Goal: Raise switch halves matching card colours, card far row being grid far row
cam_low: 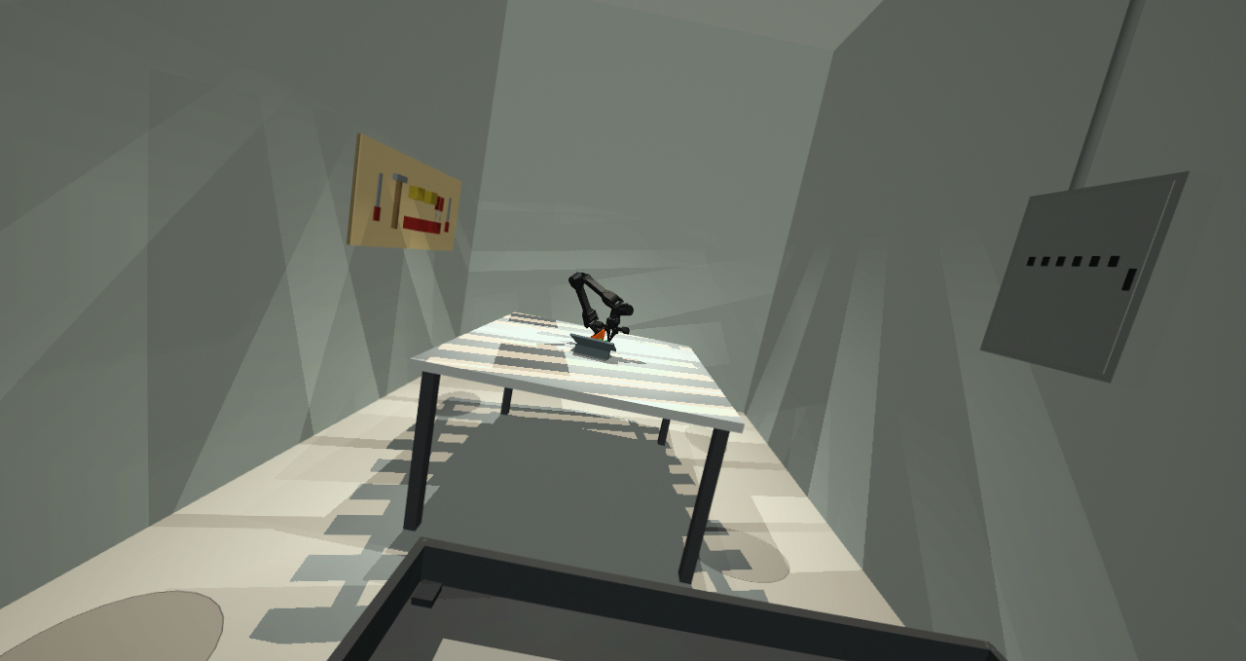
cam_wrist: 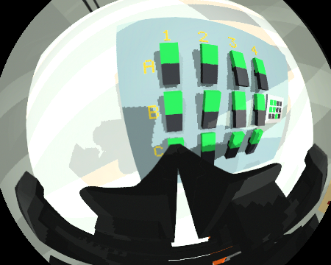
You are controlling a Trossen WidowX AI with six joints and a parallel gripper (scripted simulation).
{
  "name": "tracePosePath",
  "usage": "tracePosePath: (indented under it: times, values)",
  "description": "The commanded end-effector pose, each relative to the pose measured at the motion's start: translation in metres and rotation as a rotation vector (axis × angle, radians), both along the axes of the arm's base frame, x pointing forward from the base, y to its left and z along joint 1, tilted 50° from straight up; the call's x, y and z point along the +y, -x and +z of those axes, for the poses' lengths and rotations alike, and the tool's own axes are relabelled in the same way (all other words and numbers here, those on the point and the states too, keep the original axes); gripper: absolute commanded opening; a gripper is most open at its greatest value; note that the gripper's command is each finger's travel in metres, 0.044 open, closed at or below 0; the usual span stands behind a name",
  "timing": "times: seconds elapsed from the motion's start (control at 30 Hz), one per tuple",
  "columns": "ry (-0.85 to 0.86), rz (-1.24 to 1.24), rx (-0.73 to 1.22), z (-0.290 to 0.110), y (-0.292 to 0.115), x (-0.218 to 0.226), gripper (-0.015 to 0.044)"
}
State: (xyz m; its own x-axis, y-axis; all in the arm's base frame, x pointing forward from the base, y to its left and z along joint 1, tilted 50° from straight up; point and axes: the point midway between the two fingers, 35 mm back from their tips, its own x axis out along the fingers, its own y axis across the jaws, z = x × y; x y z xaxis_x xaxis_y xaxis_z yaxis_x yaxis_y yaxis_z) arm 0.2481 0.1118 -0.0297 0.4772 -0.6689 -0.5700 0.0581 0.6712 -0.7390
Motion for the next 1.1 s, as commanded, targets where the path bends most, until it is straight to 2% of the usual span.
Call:
tracePosePath:
  times: [0.0,1.07]
  values:
    - [0.008,0.003,0.004,-0.0005,0.0008,-0.0016,0.0]
    - [0.008,0.003,0.003,-0.0027,-0.0013,-0.0044,0.0]
